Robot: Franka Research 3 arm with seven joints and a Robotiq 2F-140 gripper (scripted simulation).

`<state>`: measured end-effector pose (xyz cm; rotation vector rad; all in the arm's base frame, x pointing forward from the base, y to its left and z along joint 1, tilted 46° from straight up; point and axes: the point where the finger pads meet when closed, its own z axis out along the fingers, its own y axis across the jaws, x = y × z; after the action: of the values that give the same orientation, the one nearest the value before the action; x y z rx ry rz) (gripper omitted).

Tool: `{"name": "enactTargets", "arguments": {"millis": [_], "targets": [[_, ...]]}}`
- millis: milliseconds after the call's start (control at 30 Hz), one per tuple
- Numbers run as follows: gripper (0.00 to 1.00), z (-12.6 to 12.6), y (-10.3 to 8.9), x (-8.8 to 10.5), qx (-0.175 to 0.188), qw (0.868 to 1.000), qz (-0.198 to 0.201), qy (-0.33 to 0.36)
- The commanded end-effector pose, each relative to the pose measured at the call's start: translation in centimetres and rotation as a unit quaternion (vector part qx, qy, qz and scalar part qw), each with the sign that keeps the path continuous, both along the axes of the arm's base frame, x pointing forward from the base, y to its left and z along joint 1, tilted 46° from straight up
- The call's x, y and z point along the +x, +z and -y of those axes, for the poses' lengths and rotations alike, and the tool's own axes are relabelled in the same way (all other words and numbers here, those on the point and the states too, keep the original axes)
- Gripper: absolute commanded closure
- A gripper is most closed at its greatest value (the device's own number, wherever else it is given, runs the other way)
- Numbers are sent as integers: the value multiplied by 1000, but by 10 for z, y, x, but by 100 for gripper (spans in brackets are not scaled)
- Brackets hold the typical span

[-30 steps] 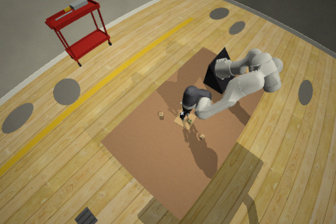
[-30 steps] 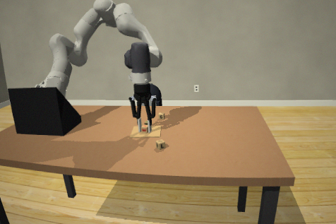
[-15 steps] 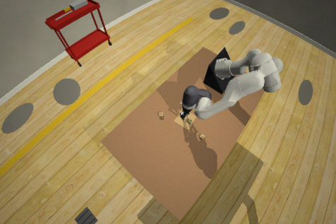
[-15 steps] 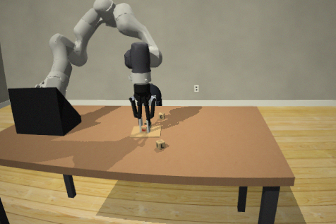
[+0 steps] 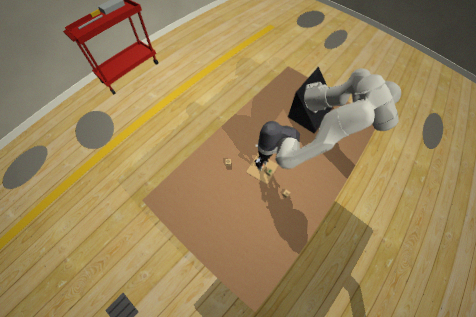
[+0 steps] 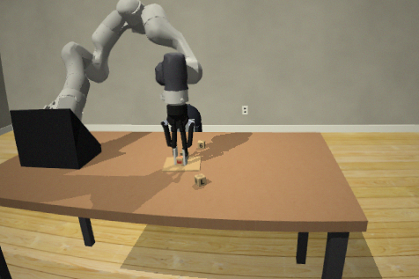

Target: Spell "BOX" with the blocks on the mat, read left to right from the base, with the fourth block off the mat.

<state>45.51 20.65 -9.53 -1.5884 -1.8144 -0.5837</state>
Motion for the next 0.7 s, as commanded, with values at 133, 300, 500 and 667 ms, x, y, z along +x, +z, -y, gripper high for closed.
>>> {"name": "enactTargets", "arguments": {"millis": [133,300,500,667], "targets": [[84,0,0,1,0,1000,2,-1],[84,0,0,1,0,1000,2,-1],[84,0,0,1,0,1000,2,-1],[84,4,4,2,0,1000,2,-1]]}}
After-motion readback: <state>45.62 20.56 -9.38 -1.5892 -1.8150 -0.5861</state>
